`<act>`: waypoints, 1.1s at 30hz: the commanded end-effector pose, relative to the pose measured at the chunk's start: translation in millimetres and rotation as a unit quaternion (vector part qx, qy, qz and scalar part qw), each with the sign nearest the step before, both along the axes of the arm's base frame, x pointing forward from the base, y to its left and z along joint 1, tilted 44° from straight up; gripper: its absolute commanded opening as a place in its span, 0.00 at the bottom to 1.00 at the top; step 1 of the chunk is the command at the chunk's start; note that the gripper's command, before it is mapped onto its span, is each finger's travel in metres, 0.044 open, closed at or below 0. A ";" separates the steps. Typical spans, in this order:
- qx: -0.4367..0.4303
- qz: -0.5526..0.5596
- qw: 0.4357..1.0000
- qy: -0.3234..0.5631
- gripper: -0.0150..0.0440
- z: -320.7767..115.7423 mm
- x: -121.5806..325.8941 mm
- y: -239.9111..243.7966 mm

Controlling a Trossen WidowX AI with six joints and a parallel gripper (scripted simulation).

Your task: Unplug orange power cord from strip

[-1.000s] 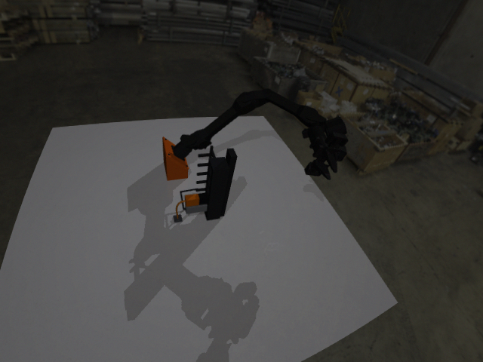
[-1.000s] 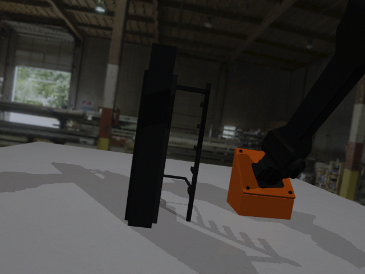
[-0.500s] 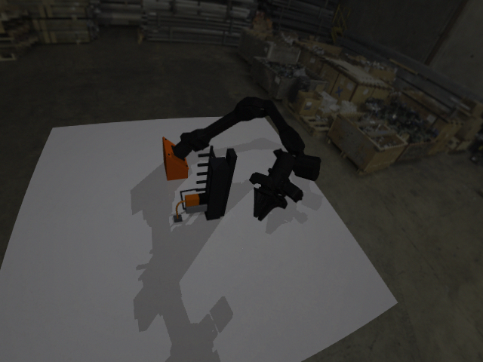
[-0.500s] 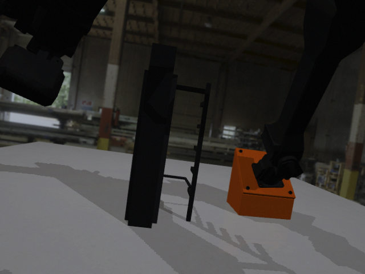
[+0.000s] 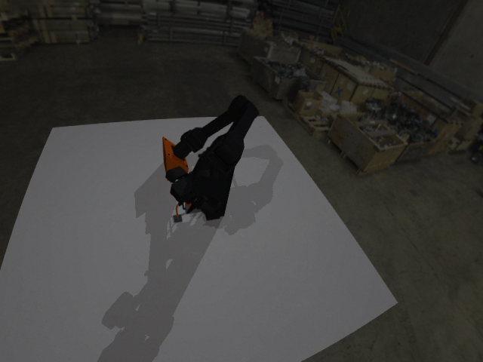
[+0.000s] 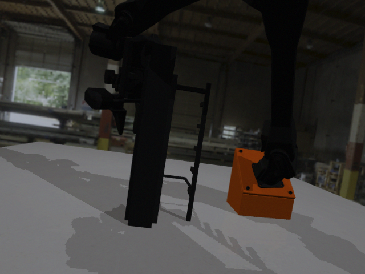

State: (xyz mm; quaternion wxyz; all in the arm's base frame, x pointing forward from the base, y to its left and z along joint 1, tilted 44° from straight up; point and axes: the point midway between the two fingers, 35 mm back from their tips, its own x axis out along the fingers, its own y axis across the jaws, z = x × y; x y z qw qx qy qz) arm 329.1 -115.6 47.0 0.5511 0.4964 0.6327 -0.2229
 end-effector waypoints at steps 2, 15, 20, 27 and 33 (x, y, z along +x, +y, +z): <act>0.175 -0.213 0.951 0.143 0.53 -29.9 -56.1 5.1; 0.202 -0.245 0.934 0.164 0.53 -32.1 -63.4 6.5; 0.202 -0.245 0.934 0.164 0.53 -30.4 -62.1 8.0; 0.202 -0.245 0.934 0.165 0.53 -22.7 -60.8 15.7; 0.202 -0.245 0.934 0.165 0.53 -15.9 -60.0 22.8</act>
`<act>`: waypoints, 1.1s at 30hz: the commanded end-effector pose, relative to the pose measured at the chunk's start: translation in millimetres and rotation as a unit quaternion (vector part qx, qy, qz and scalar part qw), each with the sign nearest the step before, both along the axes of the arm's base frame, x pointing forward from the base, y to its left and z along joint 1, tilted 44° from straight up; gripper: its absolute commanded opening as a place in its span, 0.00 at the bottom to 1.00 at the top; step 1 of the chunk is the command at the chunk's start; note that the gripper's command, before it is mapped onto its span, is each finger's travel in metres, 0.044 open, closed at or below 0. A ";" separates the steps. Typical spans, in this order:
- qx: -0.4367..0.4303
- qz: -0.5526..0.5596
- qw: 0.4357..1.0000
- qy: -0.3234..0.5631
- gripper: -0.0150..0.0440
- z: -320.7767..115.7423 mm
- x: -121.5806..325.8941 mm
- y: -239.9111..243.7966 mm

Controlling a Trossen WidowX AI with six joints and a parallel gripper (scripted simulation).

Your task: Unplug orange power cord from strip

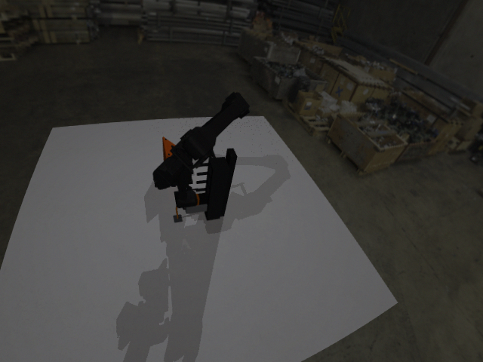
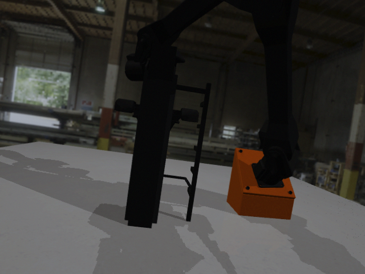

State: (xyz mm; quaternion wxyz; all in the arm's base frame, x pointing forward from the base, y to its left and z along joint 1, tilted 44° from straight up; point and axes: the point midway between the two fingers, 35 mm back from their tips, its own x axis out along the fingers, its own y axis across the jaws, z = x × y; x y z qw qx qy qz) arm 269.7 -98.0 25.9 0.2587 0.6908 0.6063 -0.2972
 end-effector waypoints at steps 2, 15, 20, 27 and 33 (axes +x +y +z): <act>0.003 -0.003 1.000 0.001 0.53 7.5 -0.3 7.5; 0.003 -0.003 1.000 0.001 0.53 16.6 0.3 17.8; 0.003 -0.003 1.000 0.001 0.53 13.4 0.7 20.9; 0.003 -0.003 1.000 0.001 0.53 8.2 1.4 26.0; 0.000 0.000 1.000 -0.001 0.34 9.4 2.0 23.7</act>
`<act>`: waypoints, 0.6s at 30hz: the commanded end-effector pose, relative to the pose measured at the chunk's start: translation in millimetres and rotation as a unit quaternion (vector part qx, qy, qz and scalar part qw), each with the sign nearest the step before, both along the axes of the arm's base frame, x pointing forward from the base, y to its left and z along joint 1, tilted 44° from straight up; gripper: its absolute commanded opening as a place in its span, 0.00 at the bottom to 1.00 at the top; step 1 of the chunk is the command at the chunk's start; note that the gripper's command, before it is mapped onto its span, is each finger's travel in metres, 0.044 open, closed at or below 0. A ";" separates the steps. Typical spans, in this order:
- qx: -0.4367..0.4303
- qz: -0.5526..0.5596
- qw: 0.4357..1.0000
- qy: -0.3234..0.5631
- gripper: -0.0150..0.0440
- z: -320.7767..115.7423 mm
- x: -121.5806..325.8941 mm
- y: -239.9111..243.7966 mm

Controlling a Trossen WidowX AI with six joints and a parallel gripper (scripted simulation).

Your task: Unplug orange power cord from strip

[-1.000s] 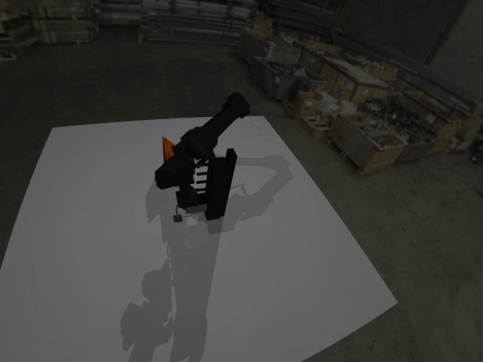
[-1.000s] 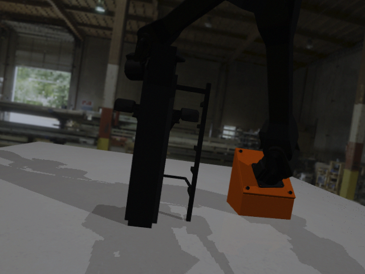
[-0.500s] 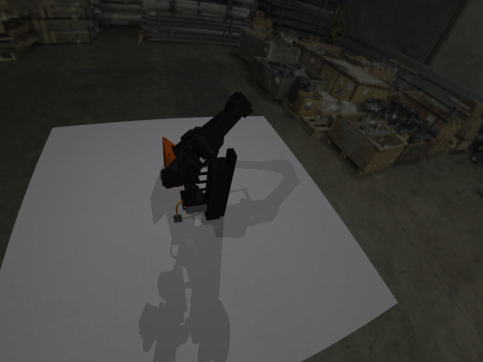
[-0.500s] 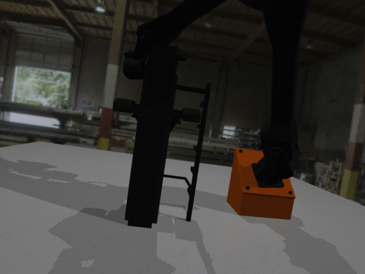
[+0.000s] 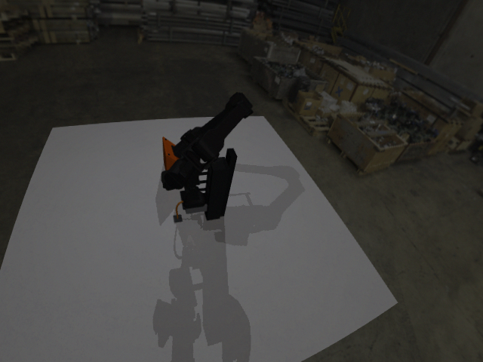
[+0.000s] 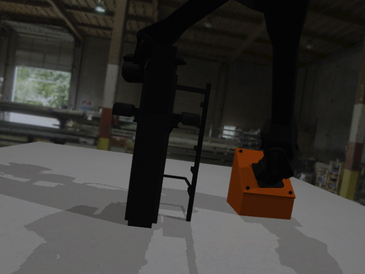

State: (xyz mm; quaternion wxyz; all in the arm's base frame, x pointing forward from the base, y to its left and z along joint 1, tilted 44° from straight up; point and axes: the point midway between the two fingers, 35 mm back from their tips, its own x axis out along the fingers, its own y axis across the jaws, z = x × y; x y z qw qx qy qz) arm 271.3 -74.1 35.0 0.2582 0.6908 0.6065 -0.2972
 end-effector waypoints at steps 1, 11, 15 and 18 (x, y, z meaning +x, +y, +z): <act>0.000 0.000 1.000 -0.001 0.32 0.2 0.4 -0.1; 0.000 0.000 1.000 -0.001 0.25 -1.5 0.4 -2.1; 0.000 0.000 1.000 -0.001 0.25 -5.5 0.4 -6.7; -0.001 0.000 1.000 -0.001 0.25 -8.7 0.3 -10.4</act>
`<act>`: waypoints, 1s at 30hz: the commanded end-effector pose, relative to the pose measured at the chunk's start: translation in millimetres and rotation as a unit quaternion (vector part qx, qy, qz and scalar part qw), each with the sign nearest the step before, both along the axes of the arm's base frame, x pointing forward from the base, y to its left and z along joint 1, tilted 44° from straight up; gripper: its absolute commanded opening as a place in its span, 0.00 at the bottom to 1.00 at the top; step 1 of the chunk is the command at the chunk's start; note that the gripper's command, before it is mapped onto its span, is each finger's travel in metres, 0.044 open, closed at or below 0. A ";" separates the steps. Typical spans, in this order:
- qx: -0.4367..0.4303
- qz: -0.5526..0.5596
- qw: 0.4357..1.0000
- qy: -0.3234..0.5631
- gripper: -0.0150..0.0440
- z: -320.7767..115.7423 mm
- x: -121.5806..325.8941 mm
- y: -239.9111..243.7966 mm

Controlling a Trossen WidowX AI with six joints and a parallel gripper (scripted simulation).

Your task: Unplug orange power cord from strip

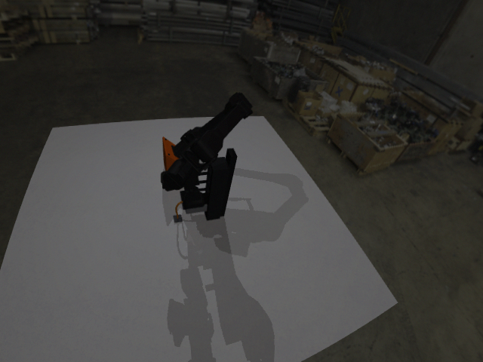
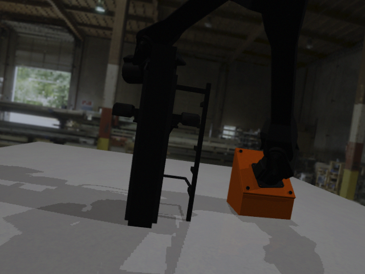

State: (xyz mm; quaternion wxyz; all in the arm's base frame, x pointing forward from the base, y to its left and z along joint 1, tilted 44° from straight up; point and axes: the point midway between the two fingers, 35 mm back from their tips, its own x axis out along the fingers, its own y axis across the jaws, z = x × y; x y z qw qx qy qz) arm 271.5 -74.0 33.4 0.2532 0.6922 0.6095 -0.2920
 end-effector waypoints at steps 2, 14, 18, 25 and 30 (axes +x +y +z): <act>-0.009 -0.002 1.000 -0.001 0.25 -9.2 0.1 -13.0; -0.009 -0.003 1.000 0.000 0.25 -21.2 -1.5 -28.5; -0.009 -0.003 1.000 0.000 0.25 -24.8 -2.5 -33.9; -0.007 -0.004 1.000 0.000 0.34 -27.5 -4.2 -35.4; -0.006 -0.004 1.000 0.000 0.57 -25.8 -4.4 -30.4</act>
